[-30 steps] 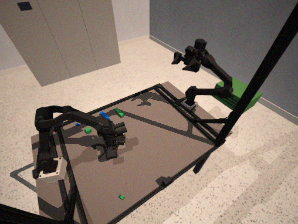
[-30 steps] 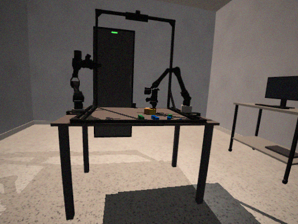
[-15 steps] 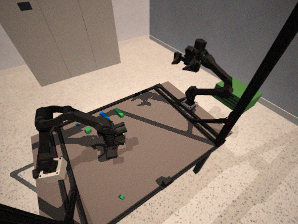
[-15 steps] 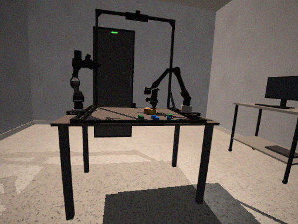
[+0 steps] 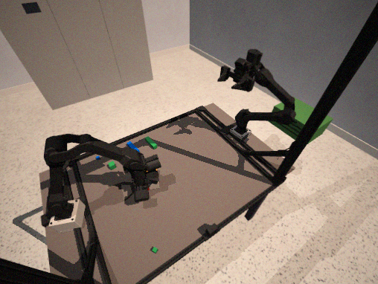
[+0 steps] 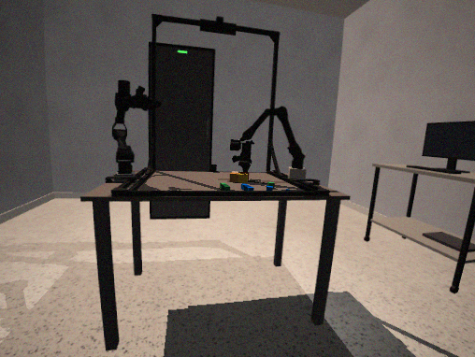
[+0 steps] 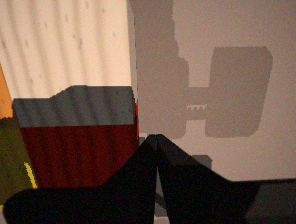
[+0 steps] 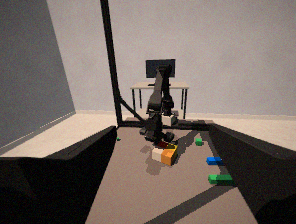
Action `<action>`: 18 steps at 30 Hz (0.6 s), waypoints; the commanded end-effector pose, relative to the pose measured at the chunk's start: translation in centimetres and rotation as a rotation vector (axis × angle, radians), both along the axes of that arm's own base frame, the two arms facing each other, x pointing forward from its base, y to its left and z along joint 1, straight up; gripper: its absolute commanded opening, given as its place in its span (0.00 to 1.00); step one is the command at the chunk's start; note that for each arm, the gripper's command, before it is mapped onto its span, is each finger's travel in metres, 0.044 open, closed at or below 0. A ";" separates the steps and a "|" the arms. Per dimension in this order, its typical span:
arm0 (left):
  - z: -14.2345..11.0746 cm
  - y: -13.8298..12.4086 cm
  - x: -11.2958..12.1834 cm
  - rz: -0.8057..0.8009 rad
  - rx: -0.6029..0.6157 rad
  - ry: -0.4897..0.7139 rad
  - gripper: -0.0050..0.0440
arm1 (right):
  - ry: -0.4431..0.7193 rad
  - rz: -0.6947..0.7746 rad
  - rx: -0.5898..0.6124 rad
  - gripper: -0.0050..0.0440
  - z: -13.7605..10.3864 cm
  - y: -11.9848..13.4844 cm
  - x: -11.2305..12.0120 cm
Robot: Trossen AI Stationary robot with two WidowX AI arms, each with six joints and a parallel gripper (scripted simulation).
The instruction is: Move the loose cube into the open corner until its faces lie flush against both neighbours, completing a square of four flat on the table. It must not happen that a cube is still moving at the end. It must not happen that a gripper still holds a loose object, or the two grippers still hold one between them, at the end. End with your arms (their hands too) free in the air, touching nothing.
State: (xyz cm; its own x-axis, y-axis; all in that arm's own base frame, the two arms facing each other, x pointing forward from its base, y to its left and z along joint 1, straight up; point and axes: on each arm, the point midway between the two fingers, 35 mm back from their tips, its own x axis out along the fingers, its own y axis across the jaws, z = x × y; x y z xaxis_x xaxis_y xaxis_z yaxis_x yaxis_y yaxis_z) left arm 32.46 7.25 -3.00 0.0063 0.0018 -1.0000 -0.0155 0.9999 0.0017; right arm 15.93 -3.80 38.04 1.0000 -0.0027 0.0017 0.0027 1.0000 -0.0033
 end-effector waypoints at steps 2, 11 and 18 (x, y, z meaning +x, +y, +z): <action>-0.1 -0.2 -0.2 -0.001 -0.002 0.006 0.10 | 0.000 0.003 0.004 0.92 0.0 0.0 0.0; 0.0 -2.1 -1.9 0.000 -0.001 0.003 0.10 | 0.000 0.003 0.004 0.92 0.0 0.0 0.0; 0.0 -3.5 -3.4 0.000 0.000 0.000 0.10 | 0.000 0.003 0.004 0.92 0.0 0.0 0.0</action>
